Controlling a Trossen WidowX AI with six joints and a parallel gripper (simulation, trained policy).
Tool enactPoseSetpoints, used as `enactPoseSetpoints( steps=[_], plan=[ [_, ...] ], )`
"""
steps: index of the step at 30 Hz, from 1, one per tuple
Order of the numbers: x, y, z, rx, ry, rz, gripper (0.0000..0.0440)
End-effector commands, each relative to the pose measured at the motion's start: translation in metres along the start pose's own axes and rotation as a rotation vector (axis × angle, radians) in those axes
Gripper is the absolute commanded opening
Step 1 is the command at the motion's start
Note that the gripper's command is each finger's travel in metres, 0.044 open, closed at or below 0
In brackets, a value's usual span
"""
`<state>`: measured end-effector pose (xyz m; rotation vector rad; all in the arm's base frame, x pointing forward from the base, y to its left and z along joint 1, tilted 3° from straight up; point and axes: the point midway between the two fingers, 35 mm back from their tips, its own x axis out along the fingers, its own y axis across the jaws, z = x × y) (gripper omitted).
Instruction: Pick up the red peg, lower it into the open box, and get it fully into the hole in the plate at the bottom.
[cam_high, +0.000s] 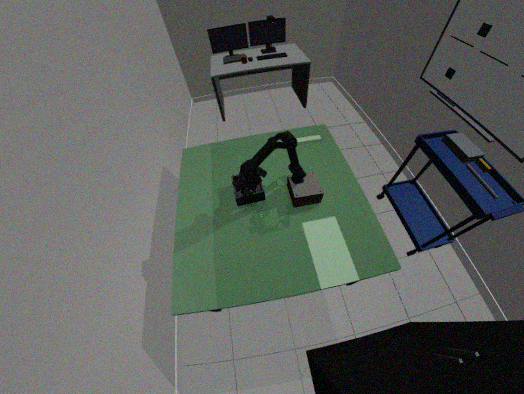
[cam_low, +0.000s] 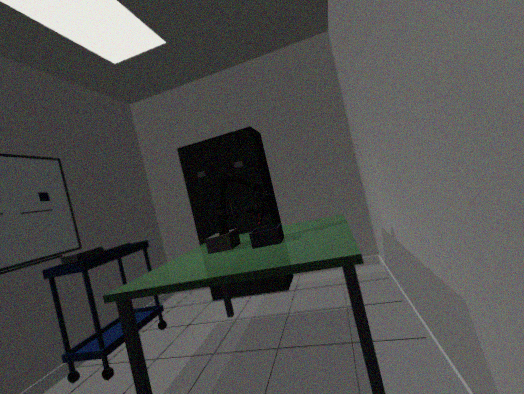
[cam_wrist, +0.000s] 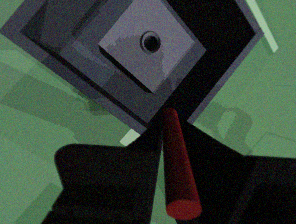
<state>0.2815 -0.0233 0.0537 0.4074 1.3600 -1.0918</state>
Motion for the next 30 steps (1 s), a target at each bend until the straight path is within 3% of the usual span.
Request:
enactPoseSetpoints(
  steps=[1, 18, 25, 30],
  plan=[
    [0.007, -0.002, 0.017, 0.020, 0.011, 0.006, 0.0000],
    [0.059, 0.007, 0.069, -0.008, 0.082, 0.112, 0.0004],
    [0.084, 0.013, 0.067, -0.055, 0.137, 0.140, 0.0148],
    [0.089, 0.016, 0.077, -0.096, 0.134, 0.168, 0.0154]
  ],
)
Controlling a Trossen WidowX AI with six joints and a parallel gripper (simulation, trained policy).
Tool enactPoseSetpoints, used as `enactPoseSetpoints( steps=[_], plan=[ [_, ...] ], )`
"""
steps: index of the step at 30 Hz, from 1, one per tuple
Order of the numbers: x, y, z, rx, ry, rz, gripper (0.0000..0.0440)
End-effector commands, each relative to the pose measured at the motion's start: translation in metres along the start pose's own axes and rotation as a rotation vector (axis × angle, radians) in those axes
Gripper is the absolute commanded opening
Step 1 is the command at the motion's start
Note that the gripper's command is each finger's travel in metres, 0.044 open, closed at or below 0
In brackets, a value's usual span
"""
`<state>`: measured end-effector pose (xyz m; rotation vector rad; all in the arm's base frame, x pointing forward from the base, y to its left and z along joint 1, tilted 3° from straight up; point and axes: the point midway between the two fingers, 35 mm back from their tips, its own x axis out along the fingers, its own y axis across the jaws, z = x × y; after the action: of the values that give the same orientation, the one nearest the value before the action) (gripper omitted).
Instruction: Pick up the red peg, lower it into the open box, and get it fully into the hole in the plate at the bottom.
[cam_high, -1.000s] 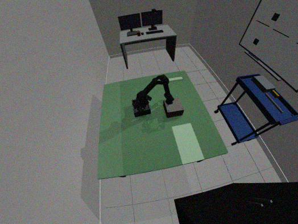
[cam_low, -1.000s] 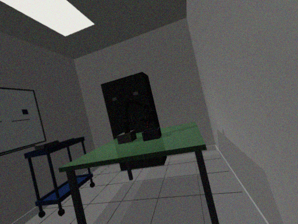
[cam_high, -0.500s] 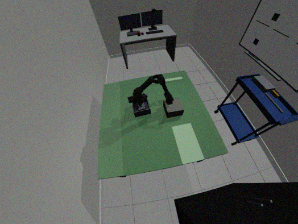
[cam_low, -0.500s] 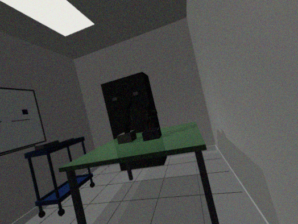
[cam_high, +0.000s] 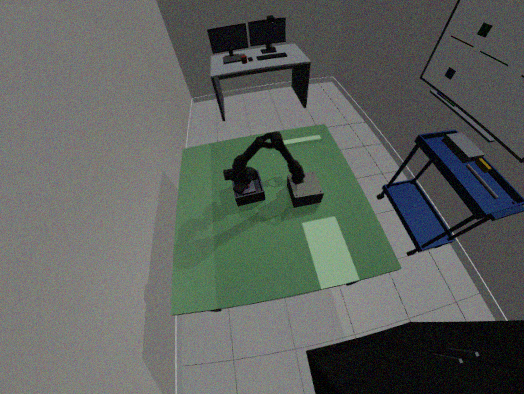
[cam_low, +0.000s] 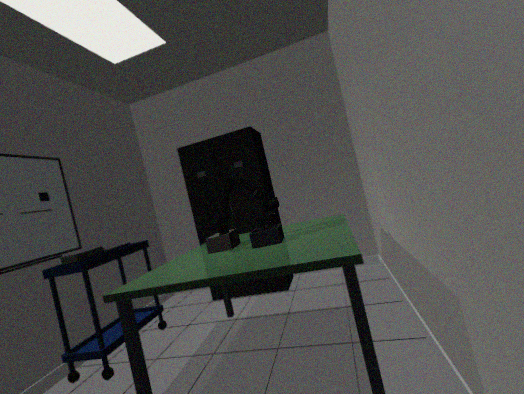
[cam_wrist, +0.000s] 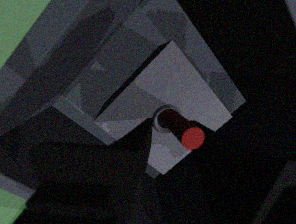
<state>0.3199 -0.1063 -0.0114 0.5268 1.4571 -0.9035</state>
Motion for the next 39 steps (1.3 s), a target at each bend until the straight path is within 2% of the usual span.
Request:
enactPoseSetpoints(
  steps=[1, 16, 22, 39],
  plan=[
    [0.003, 0.004, 0.008, -0.029, 0.004, 0.024, 0.0174],
    [-0.010, 0.044, 0.051, -0.035, 0.021, 0.169, 0.0440],
    [-0.024, 0.069, 0.070, -0.047, -0.006, 0.262, 0.0440],
    [-0.024, 0.069, 0.070, -0.047, -0.006, 0.263, 0.0440]
  ],
)
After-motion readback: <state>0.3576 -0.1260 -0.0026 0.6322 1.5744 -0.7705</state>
